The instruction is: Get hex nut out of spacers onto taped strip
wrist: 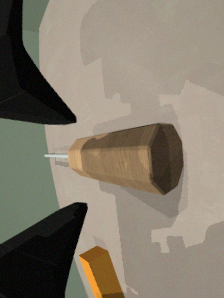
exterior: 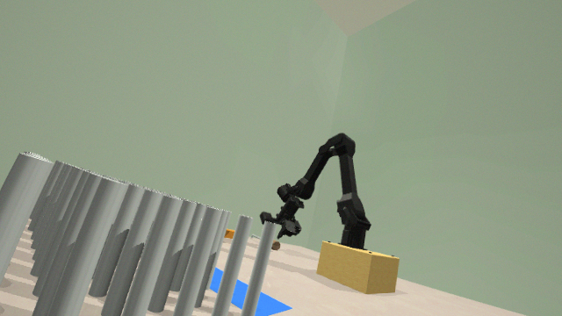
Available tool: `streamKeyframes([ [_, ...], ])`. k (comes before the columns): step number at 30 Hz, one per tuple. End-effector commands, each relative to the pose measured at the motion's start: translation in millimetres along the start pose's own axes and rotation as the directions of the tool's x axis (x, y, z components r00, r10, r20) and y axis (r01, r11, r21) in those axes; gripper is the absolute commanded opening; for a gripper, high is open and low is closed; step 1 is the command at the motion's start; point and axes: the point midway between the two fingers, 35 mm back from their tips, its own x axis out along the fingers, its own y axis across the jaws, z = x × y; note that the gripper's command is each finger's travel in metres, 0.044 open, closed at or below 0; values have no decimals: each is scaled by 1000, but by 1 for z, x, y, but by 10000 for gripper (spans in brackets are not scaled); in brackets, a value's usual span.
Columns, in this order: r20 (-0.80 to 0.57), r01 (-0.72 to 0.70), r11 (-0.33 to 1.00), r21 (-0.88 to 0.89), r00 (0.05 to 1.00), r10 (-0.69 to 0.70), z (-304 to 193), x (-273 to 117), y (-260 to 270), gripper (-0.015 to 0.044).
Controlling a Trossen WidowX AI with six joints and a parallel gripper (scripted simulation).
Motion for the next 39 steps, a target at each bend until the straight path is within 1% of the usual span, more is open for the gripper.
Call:
streamKeyframes([
  [1, 7, -3, 1000, -2, 1000, 3, 6, 5, 1, 280],
  [20, 7, -2, 1000, -4, 1000, 2, 24, 27, 1, 280],
  [24, 7, -2, 1000, -4, 1000, 2, 24, 27, 1, 175],
  [31, 7, -2, 1000, -4, 1000, 2, 24, 27, 1, 128],
  [36, -26, 11, 999, 53, 1000, -9, 8, 19, -4, 0],
  [39, -23, 9, 999, 48, 1000, -8, -3, 10, -5, 0],
])
